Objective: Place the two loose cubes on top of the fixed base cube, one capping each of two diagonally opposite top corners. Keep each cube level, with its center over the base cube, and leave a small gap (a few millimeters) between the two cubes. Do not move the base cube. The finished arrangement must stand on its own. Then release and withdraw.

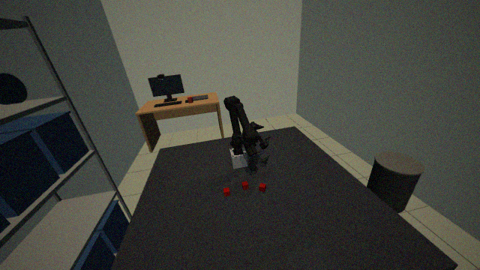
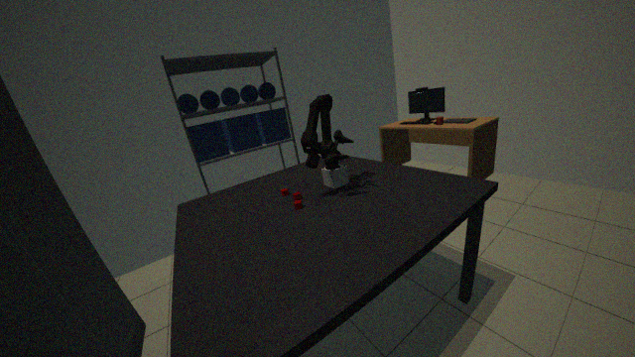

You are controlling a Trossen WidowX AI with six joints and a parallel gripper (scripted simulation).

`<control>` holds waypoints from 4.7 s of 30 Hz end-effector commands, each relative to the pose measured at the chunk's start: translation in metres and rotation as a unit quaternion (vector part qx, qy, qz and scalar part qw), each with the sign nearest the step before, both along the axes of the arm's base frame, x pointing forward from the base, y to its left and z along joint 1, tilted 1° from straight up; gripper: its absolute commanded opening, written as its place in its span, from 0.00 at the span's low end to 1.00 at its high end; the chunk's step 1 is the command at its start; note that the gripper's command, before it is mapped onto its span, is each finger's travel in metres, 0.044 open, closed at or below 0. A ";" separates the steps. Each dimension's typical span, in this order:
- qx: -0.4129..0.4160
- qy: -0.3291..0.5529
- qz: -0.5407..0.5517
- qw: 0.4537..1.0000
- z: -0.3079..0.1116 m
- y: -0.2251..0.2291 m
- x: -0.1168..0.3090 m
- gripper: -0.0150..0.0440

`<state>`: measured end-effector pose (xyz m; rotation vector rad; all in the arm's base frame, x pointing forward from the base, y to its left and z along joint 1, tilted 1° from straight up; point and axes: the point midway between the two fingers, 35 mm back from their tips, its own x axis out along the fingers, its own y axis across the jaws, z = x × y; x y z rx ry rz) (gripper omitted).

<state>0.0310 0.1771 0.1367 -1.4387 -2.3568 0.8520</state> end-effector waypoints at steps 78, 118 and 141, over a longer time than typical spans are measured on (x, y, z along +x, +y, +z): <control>-0.561 -0.395 0.051 0.726 -0.175 -0.180 0.221 0.70; -0.561 -0.395 0.051 0.726 -0.102 -0.180 0.224 0.43; -0.495 -0.480 0.169 0.704 -0.076 -0.164 0.225 0.43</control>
